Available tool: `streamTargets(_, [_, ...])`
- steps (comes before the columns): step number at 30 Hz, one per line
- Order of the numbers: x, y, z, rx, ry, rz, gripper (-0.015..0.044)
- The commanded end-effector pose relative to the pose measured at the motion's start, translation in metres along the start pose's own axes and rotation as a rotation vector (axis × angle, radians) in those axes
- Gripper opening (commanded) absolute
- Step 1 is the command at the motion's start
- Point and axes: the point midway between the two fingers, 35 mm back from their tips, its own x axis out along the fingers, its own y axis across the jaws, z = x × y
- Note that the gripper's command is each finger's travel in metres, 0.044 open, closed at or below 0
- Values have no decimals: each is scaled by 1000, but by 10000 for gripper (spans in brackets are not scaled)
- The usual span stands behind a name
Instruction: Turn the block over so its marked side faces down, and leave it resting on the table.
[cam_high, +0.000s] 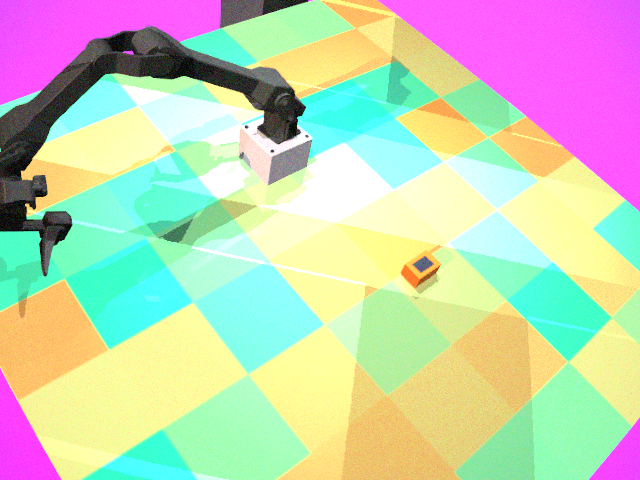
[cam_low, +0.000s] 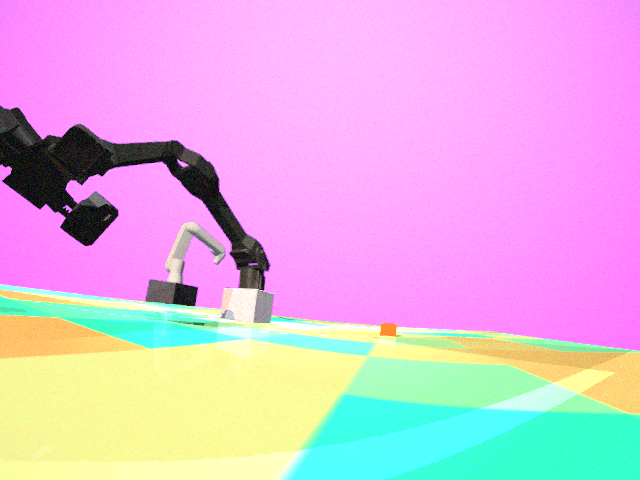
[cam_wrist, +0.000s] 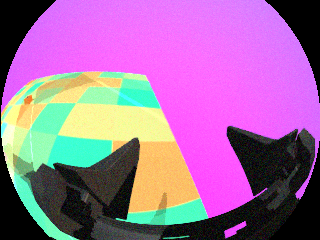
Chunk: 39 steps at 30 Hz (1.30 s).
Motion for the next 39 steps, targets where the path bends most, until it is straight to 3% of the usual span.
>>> streamTargets(1, [30,19,3,111,48,57,440])
streamTargets(10, [138,96,63,299,170,284,440])
streamTargets(20, [223,237,155,409,398,548,440])
streamTargets(29, [238,372,222,416,655,695,440])
streamTargets(35, [216,474,259,373,897,718,440])
streamTargets(39, [198,516,274,350,982,698,440])
